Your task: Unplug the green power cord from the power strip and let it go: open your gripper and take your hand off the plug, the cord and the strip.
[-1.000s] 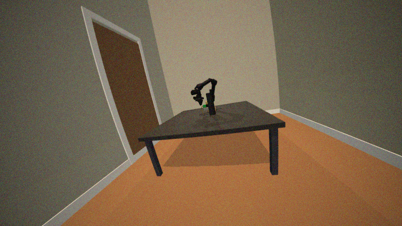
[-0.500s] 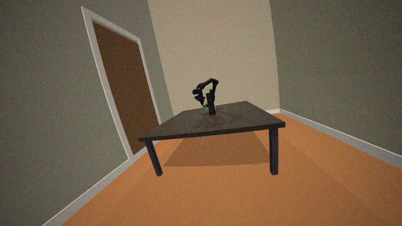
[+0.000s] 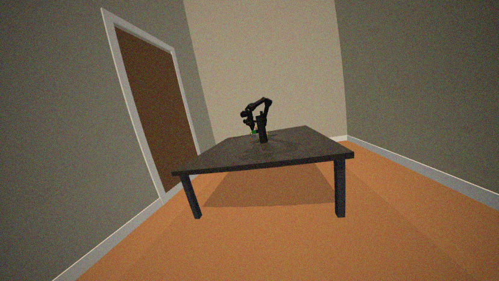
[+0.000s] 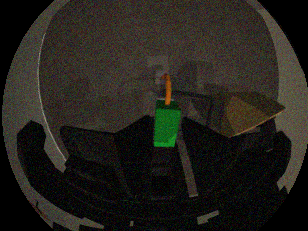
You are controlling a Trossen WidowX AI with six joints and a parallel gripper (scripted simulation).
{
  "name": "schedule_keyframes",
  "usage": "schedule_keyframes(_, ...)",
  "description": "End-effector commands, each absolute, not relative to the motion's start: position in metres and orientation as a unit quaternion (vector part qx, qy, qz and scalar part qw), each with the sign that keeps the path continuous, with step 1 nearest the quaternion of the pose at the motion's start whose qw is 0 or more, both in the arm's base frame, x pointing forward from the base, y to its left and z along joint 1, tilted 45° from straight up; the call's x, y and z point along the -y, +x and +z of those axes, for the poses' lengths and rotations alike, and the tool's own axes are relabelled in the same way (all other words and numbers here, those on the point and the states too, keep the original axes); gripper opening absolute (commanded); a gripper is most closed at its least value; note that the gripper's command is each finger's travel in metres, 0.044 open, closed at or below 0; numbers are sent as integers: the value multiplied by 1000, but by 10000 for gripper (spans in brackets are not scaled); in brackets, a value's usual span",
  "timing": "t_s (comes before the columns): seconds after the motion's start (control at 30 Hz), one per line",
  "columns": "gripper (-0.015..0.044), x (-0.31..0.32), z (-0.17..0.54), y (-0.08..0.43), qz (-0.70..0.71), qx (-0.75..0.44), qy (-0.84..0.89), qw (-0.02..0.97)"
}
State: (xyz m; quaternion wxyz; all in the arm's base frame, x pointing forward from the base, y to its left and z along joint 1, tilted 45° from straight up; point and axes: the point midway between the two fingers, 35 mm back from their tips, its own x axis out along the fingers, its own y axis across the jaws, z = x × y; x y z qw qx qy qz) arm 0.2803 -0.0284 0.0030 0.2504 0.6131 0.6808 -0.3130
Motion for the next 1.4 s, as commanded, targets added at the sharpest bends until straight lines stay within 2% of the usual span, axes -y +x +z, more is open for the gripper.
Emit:
schedule_keyframes(0.0,160,25,1,278,-314,-681,614,246)
schedule_keyframes(0.4,160,19,-5,277,-314,-681,614,246)
schedule_keyframes(0.5,81,21,-4,279,-313,-681,613,250)
schedule_keyframes(0.8,21,21,-4,279,-313,-681,613,250)
schedule_keyframes(0.83,0,21,-4,279,-313,-681,613,250)
schedule_keyframes(1.37,0,39,-19,280,-314,-680,613,250)
